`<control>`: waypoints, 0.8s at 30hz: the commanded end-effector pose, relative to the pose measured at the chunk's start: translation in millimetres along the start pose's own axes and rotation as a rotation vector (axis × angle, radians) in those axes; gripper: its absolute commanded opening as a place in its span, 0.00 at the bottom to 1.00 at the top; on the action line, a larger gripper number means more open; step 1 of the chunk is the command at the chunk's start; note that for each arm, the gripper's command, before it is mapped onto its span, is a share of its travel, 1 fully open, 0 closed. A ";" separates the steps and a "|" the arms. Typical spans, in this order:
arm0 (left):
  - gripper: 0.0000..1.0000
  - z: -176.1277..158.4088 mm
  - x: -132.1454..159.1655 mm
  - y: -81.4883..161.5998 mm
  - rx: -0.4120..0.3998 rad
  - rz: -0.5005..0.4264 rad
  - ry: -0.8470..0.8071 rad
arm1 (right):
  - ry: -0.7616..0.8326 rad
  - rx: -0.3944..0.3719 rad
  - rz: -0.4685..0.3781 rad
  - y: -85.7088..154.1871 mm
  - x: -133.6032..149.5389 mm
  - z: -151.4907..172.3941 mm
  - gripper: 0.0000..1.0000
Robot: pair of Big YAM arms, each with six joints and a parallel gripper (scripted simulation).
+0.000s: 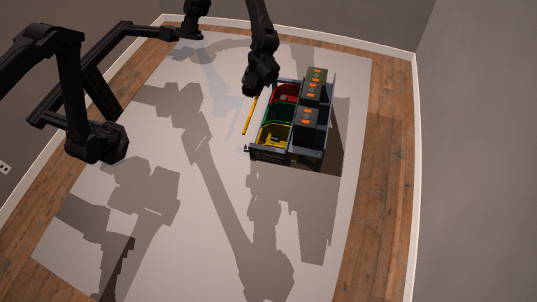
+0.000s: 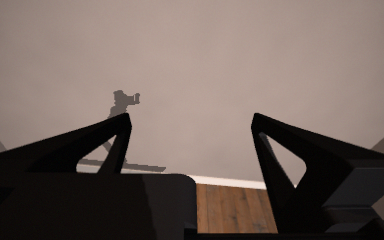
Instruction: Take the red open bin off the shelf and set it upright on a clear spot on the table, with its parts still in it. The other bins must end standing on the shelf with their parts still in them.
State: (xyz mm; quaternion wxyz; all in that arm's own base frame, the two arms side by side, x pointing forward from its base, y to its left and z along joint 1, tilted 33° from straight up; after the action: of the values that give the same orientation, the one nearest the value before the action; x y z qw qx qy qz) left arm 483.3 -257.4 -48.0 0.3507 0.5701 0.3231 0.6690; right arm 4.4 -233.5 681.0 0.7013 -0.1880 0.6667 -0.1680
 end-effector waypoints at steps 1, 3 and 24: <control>0.00 16.6 -14.3 64.0 -0.092 -0.070 0.022 | 0.000 0.009 -0.048 8.5 -14.5 -3.0 1.00; 0.00 16.6 -14.2 65.2 -0.092 -0.070 0.022 | 0.000 0.009 -0.048 8.5 -14.5 -3.0 1.00; 0.00 16.0 -13.9 71.4 -0.092 -0.070 0.022 | 0.000 0.009 -0.048 8.5 -14.5 -3.0 1.00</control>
State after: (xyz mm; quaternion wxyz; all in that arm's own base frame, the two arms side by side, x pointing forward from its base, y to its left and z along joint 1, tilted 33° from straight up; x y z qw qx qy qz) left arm 482.3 -262.2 -40.5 0.3506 0.5697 0.3229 0.6695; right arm 4.4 -233.5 681.0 0.7013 -0.1880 0.6667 -0.1680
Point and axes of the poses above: on each arm, the point where the finger pads meet when closed, its own y axis back along the fingers, its own z axis across the jaws, x = y × z, the point moved 6 cm from there along y, back along the fingers, and after that the axes turned 3 degrees about -y, right-handed, at the moved point
